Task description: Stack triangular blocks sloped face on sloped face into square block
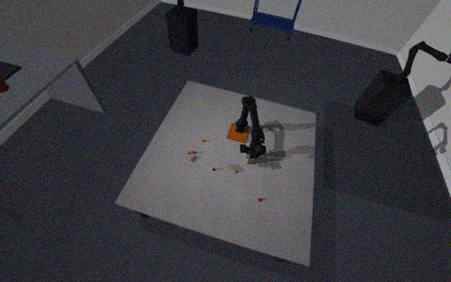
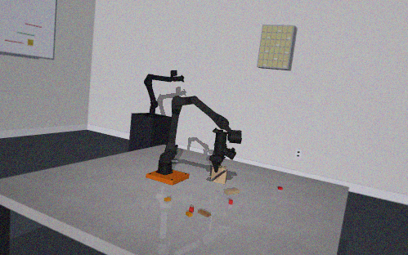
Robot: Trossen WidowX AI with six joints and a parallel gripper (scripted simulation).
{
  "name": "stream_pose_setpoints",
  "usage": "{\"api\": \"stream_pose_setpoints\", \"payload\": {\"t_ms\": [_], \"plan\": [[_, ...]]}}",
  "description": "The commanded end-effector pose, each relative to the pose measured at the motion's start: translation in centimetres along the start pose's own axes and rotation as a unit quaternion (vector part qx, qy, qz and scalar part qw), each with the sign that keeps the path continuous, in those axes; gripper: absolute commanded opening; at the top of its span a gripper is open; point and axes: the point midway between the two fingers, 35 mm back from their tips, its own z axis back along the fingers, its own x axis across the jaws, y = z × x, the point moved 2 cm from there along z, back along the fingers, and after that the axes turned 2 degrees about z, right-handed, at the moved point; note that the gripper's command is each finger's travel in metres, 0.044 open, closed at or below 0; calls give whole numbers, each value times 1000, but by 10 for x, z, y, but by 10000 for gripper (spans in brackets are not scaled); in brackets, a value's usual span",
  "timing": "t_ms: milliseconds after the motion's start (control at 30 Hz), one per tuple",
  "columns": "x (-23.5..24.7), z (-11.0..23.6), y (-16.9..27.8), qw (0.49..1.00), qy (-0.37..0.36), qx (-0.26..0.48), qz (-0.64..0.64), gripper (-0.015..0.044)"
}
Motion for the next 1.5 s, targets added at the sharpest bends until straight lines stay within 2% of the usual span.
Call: {"api": "stream_pose_setpoints", "payload": {"t_ms": [0, 1467], "plan": [[1, -3, -1, 1000, -2, 0, 2, 0], [0, -12, -4, 1000, 0, 0, 0, 0]]}}
